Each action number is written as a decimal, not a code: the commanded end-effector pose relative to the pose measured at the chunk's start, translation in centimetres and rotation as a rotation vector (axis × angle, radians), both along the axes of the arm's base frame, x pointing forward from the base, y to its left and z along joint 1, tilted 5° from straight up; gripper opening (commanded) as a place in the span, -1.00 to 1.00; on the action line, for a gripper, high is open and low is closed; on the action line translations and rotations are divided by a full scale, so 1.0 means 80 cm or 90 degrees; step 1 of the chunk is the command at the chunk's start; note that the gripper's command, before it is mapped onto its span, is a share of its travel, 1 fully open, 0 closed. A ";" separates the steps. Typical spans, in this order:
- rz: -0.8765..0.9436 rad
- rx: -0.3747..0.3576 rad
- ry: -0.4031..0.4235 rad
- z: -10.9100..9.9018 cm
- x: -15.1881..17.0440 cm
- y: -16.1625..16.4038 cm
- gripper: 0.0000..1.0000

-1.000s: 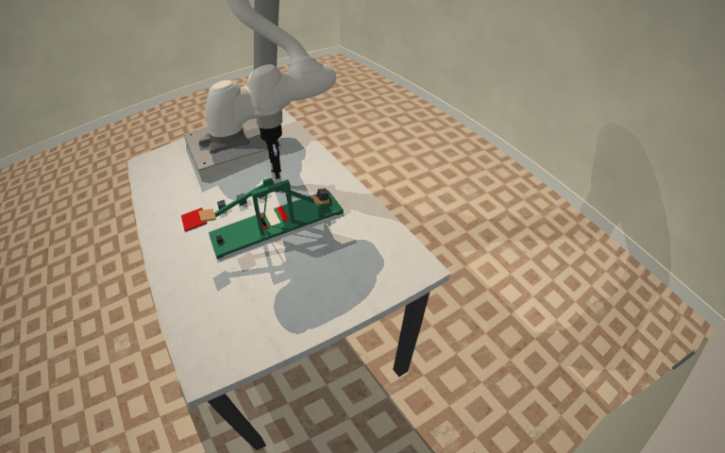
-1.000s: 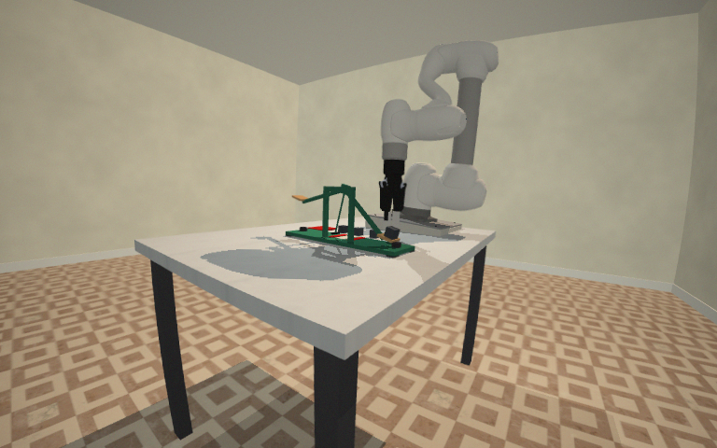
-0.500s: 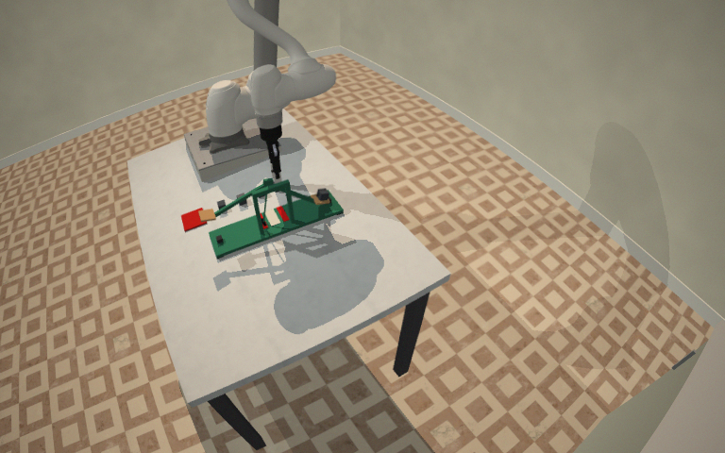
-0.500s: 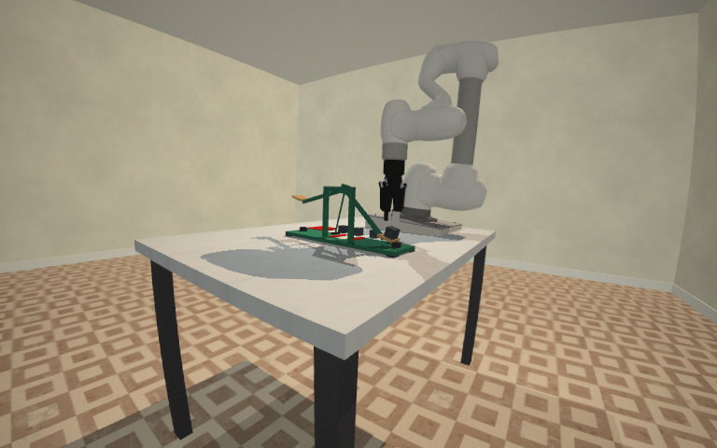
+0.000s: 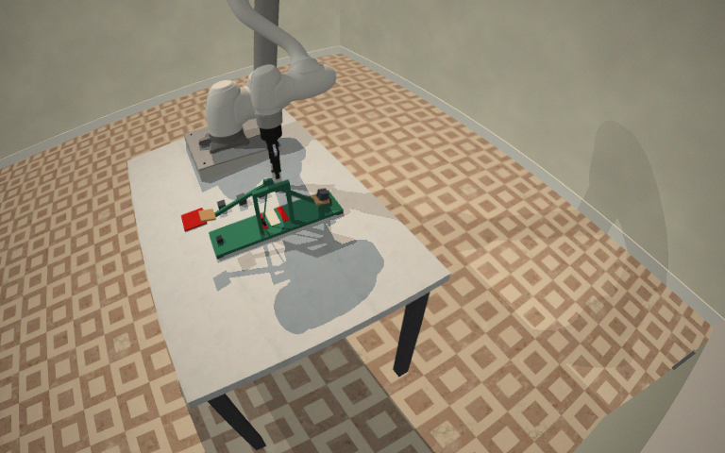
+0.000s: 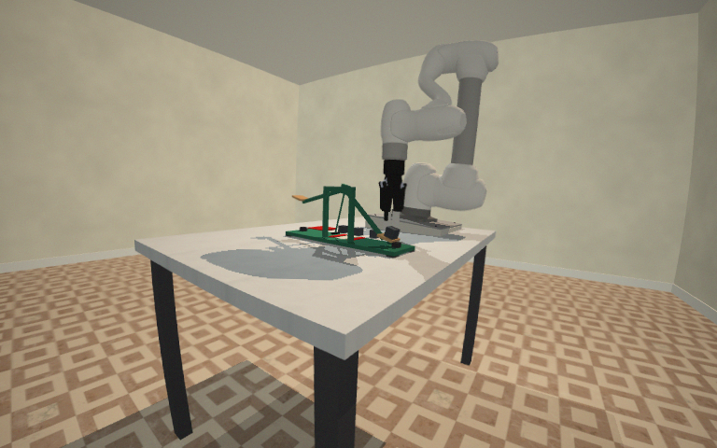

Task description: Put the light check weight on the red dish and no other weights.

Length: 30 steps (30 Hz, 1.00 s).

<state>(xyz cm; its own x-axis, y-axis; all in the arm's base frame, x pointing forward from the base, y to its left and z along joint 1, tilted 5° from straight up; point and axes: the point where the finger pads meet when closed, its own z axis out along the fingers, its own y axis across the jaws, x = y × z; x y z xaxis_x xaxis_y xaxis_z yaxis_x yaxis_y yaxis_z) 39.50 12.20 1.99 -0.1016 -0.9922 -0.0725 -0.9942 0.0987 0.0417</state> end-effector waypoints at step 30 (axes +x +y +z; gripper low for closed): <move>0.000 0.000 0.000 -0.031 -0.001 0.002 -0.30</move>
